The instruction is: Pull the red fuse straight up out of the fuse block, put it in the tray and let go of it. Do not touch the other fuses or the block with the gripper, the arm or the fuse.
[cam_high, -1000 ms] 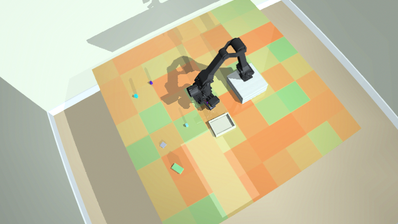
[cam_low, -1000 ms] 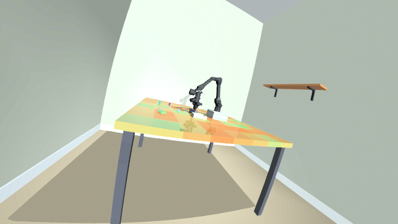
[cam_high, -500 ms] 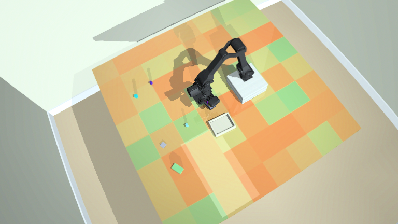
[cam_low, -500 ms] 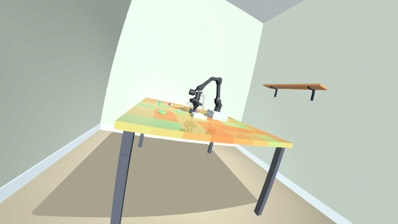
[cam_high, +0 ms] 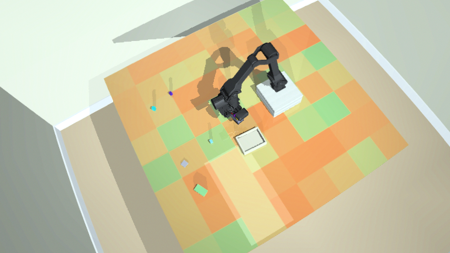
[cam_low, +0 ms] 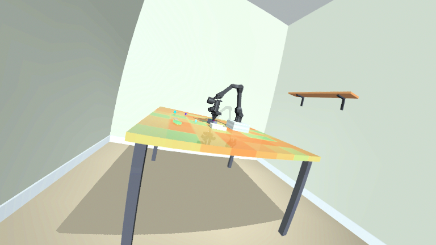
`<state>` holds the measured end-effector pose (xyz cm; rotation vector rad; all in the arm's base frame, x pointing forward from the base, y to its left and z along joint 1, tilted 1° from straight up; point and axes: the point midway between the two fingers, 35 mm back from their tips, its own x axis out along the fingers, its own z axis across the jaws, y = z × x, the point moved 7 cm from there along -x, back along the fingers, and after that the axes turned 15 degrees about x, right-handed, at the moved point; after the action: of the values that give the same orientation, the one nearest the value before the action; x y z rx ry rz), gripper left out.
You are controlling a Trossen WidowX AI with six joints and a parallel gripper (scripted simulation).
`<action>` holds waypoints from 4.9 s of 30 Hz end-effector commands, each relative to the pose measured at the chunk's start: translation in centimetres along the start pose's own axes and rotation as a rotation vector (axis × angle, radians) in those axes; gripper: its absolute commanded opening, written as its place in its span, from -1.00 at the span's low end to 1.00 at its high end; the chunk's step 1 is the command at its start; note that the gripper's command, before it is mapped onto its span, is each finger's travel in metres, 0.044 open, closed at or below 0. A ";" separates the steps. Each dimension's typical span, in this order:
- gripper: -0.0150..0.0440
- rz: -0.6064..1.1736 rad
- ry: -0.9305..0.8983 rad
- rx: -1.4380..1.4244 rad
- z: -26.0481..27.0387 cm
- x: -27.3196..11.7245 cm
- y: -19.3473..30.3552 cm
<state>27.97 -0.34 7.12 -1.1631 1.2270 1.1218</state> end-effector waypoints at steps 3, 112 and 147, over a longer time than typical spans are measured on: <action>-0.49 -0.005 -0.001 0.001 0.0 -0.5 -0.1; -0.49 -0.003 -0.014 0.004 12.7 -6.0 -0.1; -0.49 -0.002 -0.019 0.004 18.5 -2.8 1.8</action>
<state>27.69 18.24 10.56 -1.1484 1.2064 1.1307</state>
